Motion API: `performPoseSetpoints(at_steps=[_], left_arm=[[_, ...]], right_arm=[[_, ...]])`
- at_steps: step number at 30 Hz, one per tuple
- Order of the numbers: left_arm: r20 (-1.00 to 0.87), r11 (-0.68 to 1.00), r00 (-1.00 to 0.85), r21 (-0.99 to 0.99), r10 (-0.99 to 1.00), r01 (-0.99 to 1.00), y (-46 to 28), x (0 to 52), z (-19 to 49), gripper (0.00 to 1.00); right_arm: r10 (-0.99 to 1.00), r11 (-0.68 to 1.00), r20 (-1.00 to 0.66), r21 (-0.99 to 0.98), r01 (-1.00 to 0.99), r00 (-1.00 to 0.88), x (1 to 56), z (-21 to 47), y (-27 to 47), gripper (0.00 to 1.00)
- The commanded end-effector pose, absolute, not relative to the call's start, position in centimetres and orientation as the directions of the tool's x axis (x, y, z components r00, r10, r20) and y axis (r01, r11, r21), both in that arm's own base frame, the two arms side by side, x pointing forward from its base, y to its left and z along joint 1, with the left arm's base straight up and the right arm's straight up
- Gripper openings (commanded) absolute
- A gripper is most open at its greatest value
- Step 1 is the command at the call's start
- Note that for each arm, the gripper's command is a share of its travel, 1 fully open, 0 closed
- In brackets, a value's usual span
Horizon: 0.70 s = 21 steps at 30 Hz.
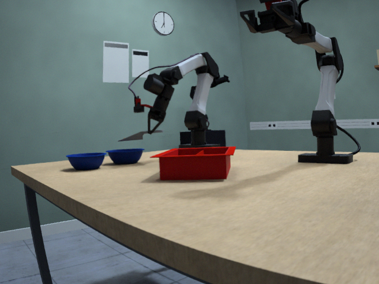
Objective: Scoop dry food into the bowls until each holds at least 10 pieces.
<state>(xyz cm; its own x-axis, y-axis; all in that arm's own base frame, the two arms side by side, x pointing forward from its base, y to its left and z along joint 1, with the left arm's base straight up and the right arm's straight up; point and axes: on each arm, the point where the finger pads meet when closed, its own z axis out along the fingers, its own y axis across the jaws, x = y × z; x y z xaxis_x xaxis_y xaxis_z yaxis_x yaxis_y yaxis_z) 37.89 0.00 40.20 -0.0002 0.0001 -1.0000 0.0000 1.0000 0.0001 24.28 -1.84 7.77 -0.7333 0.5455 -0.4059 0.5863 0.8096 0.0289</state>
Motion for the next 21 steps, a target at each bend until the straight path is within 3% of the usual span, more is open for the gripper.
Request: performPoseSetpoints(at_steps=[1, 21], left_arm=[[-0.999, 1.000, 0.040, -0.001, -0.001, 0.000, 0.0, 37.5, 41.8, 1.00], [-0.999, 1.000, 0.040, -0.001, -0.001, 0.000, 0.0, 37.5, 41.8, 1.00]], right_arm=[[0.579, 0.784, -0.435, 0.066, 0.617, -0.690, 25.6, 9.1, -2.0, 0.00], [0.676, 0.711, -0.386, 0.118, 0.693, -0.628, 26.2, 9.7, -1.6, 0.00]])
